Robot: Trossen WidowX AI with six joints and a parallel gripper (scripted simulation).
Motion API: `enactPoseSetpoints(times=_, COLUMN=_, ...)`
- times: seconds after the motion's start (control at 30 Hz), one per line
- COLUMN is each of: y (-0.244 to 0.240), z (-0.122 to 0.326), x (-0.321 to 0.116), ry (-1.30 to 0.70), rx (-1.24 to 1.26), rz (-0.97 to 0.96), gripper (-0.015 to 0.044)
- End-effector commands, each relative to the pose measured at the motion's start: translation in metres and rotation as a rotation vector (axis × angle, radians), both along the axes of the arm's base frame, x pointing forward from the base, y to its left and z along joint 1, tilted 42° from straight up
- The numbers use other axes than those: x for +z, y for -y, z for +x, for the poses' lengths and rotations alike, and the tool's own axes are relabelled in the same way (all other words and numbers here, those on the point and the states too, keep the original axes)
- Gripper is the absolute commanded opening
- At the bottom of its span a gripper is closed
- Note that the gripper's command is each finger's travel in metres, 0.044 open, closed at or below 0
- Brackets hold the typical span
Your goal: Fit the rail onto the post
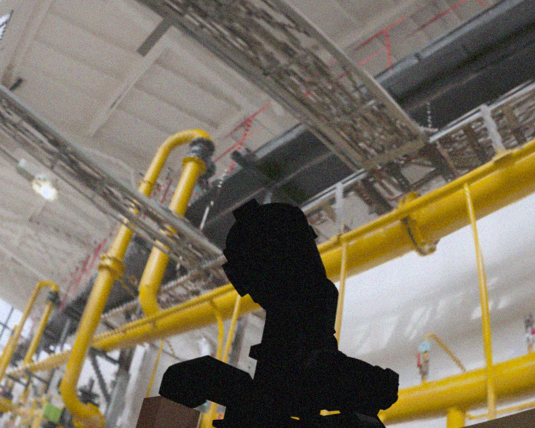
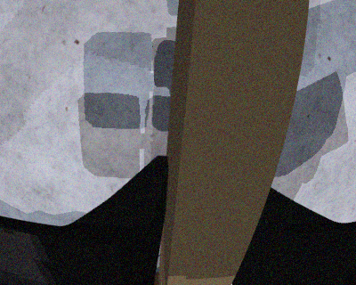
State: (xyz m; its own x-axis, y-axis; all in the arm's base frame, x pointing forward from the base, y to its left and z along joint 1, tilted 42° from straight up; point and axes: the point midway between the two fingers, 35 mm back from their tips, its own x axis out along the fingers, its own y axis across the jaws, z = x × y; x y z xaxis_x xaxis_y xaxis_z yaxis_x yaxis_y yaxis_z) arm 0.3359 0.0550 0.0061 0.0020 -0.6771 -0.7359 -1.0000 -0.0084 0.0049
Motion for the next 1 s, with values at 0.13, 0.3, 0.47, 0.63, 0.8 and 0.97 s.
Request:
enactPoseSetpoints(times=0.13, y=-0.0025, z=0.0008, x=0.0051, ry=0.007, rx=0.012, rz=0.014, gripper=0.0)
enactPoseSetpoints(times=0.3, y=-0.0014, z=0.0008, x=0.0063, ry=0.007, rx=0.012, rz=0.014, gripper=0.0)
enactPoseSetpoints(times=0.47, y=-0.0004, z=0.0009, x=0.0075, ry=0.007, rx=0.012, rz=0.014, gripper=0.0)
enactPoseSetpoints(times=0.63, y=0.0005, z=0.0009, x=0.0089, ry=0.007, rx=0.012, rz=0.014, gripper=0.0)
enactPoseSetpoints(times=0.8, y=0.0013, z=0.001, x=0.0102, ry=0.007, rx=0.012, rz=0.014, gripper=0.0)
enactPoseSetpoints(times=0.97, y=0.0023, z=0.0011, x=0.0115, ry=0.007, rx=0.012, rz=0.014, gripper=0.0)
